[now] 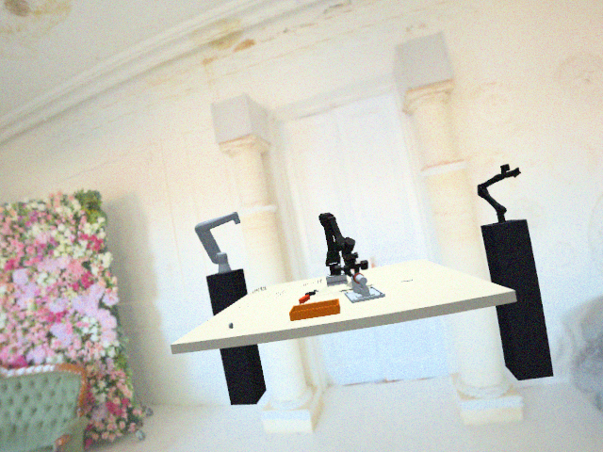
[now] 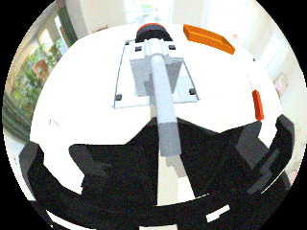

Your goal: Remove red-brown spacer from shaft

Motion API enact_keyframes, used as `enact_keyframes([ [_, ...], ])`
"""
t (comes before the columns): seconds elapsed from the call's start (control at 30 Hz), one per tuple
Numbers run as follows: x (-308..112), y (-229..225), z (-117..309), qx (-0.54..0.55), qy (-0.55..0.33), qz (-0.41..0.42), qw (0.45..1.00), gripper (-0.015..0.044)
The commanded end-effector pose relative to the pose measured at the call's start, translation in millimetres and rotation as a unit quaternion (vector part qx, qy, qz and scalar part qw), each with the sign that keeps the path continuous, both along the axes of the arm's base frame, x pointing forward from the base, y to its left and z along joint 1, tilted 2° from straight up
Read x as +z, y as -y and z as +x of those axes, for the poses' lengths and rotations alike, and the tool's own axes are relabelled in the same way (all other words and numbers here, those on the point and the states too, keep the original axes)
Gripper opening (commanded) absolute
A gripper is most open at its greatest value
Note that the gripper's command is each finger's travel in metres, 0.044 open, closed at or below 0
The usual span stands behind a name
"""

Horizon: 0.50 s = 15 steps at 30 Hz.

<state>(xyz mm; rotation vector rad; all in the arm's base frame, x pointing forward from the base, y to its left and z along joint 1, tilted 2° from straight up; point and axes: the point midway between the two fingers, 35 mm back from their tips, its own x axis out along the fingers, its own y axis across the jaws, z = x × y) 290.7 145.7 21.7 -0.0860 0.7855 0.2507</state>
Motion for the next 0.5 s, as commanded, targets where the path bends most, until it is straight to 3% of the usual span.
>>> enact_keyframes([
  [0.0, 0.0, 0.0, -1.0, 0.0, -0.001, 0.001, 1.0, 0.0],
  [0.47, -0.1, 0.4, -2.5, 0.0, -0.001, 0.001, 1.0, 0.0],
])
